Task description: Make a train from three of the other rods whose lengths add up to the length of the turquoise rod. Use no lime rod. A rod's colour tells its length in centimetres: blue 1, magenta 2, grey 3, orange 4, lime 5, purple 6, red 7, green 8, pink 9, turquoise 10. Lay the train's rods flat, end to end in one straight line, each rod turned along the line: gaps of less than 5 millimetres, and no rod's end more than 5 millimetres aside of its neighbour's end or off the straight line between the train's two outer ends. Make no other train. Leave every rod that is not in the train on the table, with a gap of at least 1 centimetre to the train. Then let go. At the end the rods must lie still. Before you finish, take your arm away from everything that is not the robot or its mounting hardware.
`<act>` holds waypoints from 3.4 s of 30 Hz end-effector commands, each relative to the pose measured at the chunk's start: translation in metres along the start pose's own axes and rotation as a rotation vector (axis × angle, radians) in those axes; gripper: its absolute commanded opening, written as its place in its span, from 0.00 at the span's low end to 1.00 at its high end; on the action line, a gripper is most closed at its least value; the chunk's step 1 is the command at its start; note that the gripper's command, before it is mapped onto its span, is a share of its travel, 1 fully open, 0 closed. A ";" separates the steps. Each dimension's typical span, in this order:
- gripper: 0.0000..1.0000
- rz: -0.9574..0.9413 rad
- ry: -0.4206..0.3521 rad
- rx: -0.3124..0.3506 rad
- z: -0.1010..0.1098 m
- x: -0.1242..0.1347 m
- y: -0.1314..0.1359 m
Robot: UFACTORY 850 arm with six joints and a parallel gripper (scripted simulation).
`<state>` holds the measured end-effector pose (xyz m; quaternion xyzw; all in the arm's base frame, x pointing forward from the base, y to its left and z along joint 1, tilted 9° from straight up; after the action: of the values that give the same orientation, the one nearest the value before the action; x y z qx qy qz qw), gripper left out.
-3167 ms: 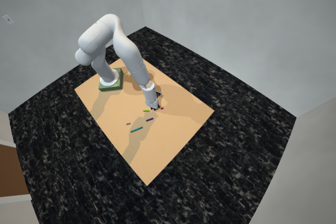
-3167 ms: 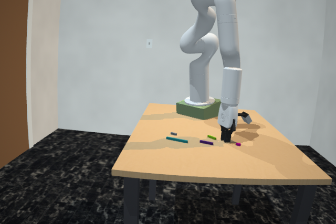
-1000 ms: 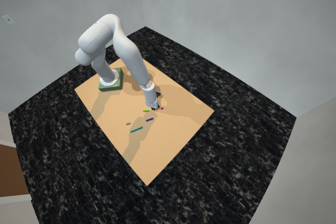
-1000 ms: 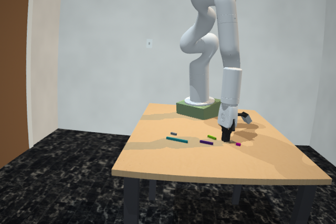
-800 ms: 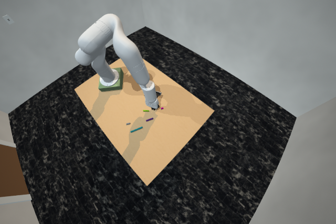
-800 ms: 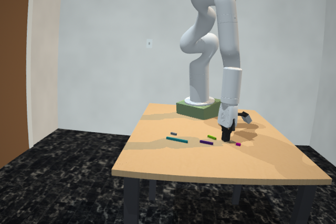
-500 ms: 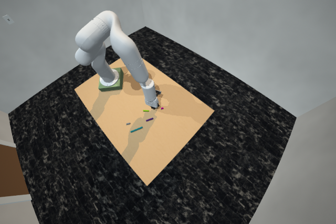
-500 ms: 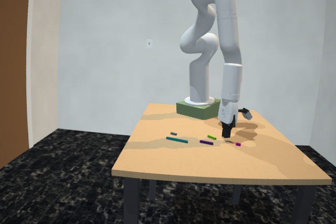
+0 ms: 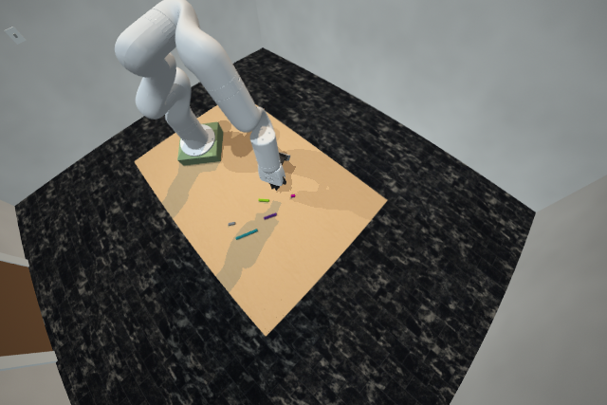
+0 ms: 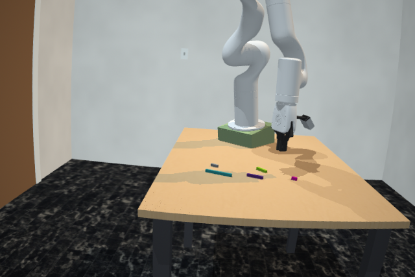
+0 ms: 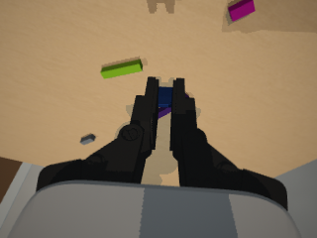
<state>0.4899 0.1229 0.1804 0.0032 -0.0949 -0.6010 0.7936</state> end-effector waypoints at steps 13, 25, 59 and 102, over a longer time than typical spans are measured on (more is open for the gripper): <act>0.04 0.073 0.017 -0.023 0.008 0.023 -0.004; 0.04 0.411 0.020 -0.020 0.007 0.111 -0.053; 0.04 0.606 0.023 -0.018 -0.004 0.154 -0.088; 0.04 0.606 0.023 -0.018 -0.076 0.154 -0.089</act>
<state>0.4594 -0.0580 0.1212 -0.0236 -0.0575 -0.3380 0.9391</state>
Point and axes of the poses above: the point where the finger pads meet when closed, its own z axis back along the fingers, its own y axis across the jaws, x = y × z, the point moved 10 cm from there along z, back along the fingers, and after that the axes turned 9 degrees about -z, right-handed, at the moved point
